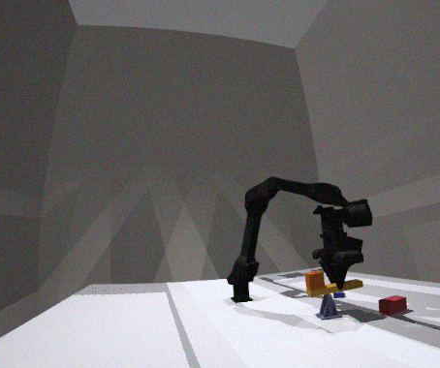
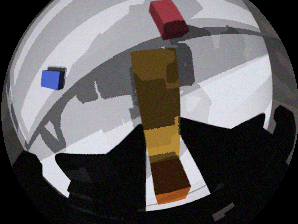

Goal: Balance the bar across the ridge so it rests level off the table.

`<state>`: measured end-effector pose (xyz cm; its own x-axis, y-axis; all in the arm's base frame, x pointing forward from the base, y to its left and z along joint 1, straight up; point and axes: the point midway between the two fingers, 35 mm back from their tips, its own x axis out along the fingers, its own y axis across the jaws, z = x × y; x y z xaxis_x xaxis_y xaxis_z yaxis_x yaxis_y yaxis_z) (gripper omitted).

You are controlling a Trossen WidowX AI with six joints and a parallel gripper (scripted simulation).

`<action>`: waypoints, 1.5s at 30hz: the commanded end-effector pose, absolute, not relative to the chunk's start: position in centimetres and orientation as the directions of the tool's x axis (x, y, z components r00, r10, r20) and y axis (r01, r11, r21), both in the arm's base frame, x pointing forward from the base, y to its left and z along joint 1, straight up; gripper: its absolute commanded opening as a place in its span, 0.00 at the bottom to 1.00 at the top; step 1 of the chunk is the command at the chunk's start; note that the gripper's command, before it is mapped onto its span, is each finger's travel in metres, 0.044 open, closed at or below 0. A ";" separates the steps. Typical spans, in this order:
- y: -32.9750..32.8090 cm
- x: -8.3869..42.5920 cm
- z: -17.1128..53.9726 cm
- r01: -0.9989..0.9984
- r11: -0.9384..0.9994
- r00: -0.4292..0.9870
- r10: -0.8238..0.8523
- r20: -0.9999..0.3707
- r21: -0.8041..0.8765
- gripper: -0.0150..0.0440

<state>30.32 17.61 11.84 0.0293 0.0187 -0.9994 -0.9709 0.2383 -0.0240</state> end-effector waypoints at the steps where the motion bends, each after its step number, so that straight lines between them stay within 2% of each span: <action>1: 17.6 30.4 11.8 -0.971 0.239 0.031 0.018 -0.999 -0.026 0.25; 45: 17.6 30.4 11.4 -0.971 0.239 0.031 0.018 -0.999 -0.026 0.25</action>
